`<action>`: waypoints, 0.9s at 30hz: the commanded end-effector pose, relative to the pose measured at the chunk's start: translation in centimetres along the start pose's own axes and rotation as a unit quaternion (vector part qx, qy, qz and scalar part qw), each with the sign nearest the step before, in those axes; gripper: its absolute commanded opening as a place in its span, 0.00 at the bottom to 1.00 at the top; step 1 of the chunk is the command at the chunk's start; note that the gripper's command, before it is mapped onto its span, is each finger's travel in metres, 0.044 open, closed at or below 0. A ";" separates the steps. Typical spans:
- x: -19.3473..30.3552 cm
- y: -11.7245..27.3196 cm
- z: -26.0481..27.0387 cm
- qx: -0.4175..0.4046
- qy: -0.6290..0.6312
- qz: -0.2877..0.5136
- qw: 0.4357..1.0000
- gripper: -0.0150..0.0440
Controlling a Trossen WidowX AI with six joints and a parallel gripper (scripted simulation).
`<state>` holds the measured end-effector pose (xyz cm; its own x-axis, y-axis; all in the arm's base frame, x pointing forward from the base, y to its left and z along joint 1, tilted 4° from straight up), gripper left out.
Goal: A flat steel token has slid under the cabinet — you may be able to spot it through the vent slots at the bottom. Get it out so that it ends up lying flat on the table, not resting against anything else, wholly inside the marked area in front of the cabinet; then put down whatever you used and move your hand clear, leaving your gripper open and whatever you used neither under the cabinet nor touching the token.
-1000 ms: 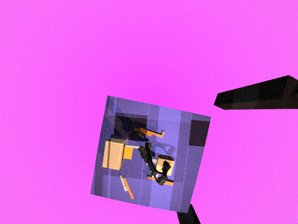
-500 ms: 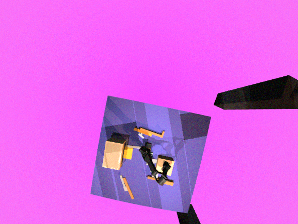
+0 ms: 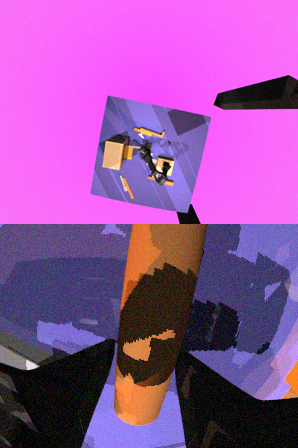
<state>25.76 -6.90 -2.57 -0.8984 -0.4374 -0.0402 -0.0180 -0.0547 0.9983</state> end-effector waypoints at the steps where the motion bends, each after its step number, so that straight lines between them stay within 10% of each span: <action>1: 0.0 0.0 0.0 0.000 0.000 0.000 1.000 0.48; 12: 0.0 0.0 0.0 0.000 0.000 0.000 1.000 0.25; 27: 1.2 0.3 0.2 -0.001 -0.001 0.001 1.000 0.25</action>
<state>24.70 -7.23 -2.52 -0.9005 -0.4332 -0.0368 -0.0124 -0.0590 0.9982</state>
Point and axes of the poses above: the point midway between the two fingers, 35 mm back from their tips, its own y axis back along the fingers, its own z axis across the jaws, x = y × z, the point moved 2 cm from there along y, back along the fingers, and after that the axes turned 9 degrees about y, right-handed, at the moved point
